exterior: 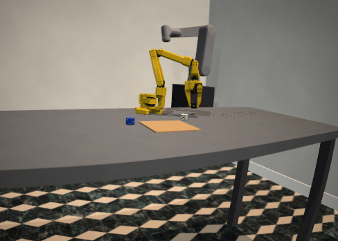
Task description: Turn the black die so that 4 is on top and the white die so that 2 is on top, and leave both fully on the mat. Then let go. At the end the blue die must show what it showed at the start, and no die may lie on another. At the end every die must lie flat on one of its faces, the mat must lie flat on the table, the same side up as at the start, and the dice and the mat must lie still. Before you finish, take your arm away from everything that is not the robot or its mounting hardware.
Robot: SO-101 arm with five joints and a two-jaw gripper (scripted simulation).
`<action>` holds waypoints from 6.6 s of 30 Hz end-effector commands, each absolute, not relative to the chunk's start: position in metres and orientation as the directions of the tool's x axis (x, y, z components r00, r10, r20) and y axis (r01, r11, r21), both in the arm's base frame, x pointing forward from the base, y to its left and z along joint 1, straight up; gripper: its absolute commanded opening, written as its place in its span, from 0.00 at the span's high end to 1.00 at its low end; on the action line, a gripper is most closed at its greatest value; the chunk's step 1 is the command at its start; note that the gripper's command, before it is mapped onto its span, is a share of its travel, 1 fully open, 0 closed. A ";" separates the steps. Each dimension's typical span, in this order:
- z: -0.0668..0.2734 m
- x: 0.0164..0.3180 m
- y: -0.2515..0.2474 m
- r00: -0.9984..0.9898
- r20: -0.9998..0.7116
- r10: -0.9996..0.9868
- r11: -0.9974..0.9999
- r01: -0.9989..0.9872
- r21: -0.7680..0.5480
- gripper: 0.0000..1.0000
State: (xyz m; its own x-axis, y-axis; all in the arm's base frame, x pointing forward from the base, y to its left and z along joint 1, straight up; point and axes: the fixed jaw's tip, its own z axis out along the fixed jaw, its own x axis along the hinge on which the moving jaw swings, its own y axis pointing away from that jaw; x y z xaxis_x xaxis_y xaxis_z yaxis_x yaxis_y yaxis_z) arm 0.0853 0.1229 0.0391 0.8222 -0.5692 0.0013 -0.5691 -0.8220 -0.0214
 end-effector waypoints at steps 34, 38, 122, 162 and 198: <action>0.027 0.086 0.127 0.822 0.000 -0.569 -0.821 -0.569 -0.044 1.00; 0.025 0.086 0.127 0.822 0.000 -0.569 -0.821 -0.569 -0.044 1.00; 0.007 0.086 0.127 0.822 0.000 -0.569 -0.821 -0.569 -0.044 0.92; 0.007 0.086 0.127 0.822 0.000 -0.569 -0.821 -0.569 -0.044 0.71; 0.067 0.085 0.126 0.822 0.000 -0.569 -0.821 -0.569 -0.044 0.71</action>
State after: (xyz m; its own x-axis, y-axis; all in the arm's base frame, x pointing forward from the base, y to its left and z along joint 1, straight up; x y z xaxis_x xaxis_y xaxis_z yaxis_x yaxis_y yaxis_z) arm 0.0829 0.1195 0.0580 0.8222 -0.5692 0.0014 -0.5692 -0.8221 0.0126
